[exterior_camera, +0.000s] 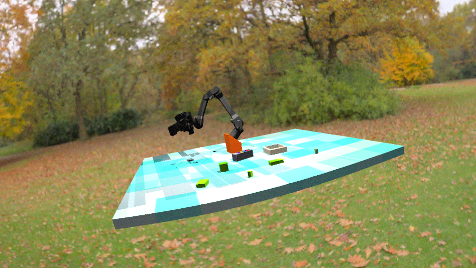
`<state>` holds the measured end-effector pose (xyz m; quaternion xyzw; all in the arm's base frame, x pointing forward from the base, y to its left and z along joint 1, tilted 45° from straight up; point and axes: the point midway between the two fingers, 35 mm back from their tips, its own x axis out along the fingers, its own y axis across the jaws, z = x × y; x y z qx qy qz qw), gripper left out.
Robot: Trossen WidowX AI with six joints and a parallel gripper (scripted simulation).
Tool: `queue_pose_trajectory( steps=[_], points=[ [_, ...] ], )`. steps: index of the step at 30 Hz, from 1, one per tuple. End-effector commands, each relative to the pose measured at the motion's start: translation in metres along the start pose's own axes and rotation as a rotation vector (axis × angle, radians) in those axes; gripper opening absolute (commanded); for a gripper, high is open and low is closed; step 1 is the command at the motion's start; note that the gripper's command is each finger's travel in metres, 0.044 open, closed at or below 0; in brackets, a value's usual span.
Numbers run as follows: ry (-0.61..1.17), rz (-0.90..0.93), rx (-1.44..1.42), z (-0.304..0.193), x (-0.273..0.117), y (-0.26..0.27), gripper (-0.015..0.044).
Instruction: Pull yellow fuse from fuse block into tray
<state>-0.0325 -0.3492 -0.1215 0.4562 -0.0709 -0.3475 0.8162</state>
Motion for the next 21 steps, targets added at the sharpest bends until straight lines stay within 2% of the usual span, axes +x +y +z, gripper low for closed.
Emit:
queue_pose_trajectory(
  steps=[1, 11, 21],
  points=[
    [0.192, 0.005, -0.11, -0.008, 0.059, 0.024, 0.0072],
    [0.532, 0.078, -0.218, -0.062, 0.124, 0.088, 0.0072],
    [0.873, 0.167, -0.352, -0.128, 0.147, 0.163, 0.0072]
  ],
)
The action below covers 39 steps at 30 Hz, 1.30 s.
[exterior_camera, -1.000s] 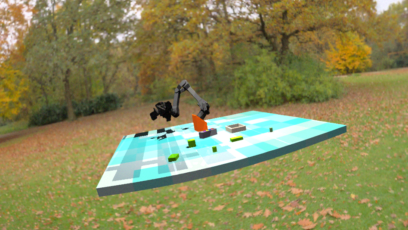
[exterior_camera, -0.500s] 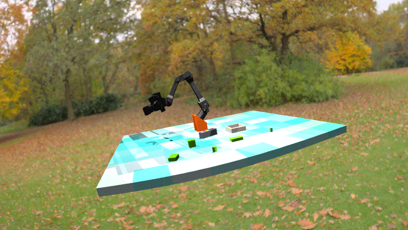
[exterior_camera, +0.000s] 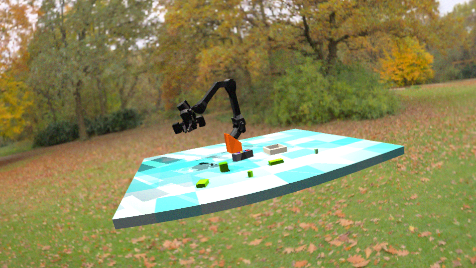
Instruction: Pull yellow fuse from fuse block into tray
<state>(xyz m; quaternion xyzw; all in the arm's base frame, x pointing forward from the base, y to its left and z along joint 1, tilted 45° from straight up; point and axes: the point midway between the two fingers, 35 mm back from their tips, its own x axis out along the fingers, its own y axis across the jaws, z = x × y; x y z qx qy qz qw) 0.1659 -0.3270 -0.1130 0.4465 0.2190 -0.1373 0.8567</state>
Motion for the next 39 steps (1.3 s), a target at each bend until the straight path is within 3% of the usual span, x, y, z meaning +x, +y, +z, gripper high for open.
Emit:
queue_pose_trajectory(
  steps=[1, 13, 24, 39],
  points=[
    [0.233, 0.045, -0.142, -0.006, 0.037, 0.06, 0.0072],
    [0.684, 0.166, -0.387, -0.063, 0.066, 0.173, 0.0072],
    [1.112, 0.334, -0.667, -0.127, 0.035, 0.266, 0.0072],
    [1.137, 0.345, -0.683, -0.133, 0.028, 0.265, 0.0072]
  ],
)
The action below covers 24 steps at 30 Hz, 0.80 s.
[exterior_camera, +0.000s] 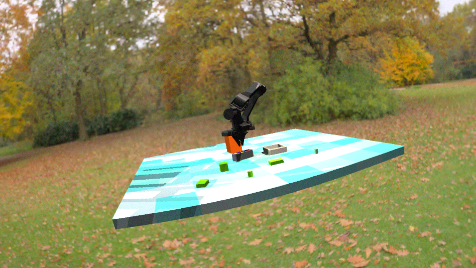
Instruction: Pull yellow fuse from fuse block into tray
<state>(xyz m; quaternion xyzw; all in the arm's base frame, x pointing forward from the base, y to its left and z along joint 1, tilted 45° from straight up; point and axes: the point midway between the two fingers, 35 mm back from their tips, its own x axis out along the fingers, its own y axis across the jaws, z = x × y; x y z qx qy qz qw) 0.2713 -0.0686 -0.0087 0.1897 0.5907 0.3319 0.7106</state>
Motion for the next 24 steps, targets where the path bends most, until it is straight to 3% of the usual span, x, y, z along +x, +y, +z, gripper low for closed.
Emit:
queue_pose_trajectory(
  steps=[1, 24],
  points=[
    [0.006, -0.007, -0.012, 0.0, -0.001, 0.001, 0.0072],
    [0.005, -0.006, -0.012, 0.0, 0.022, 0.001, 0.0072]
  ],
)
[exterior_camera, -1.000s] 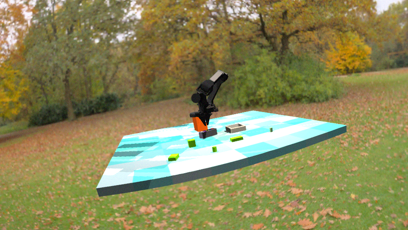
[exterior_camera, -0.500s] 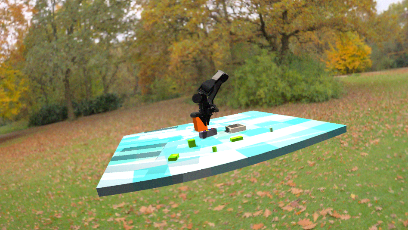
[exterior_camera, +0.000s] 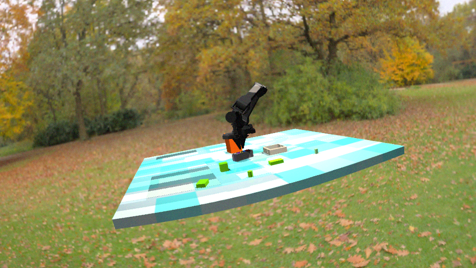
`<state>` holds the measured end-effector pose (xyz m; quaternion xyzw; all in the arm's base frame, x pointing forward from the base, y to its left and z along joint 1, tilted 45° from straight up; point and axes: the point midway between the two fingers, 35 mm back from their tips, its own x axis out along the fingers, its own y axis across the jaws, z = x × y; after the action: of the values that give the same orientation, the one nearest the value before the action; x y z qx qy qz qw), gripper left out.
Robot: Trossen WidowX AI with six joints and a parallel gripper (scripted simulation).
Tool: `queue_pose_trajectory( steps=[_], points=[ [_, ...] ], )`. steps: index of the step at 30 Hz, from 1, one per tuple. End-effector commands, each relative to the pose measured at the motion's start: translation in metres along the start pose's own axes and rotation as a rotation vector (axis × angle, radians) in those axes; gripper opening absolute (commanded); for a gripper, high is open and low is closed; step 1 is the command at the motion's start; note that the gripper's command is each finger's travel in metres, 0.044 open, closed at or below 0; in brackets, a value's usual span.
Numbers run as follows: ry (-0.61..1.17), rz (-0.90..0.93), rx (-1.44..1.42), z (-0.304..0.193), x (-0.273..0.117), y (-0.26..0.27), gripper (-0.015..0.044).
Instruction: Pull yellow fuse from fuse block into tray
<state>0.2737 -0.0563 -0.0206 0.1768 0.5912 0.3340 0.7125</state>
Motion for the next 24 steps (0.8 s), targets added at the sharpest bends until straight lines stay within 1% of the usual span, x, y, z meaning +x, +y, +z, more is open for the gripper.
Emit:
queue_pose_trajectory(
  steps=[1, 24],
  points=[
    [-0.003, 0.008, 0.009, -0.0013, 0.0054, 0.0011, 0.0072],
    [-0.003, 0.008, 0.009, -0.0017, 0.014, 0.0018, 0.0072]
  ],
)
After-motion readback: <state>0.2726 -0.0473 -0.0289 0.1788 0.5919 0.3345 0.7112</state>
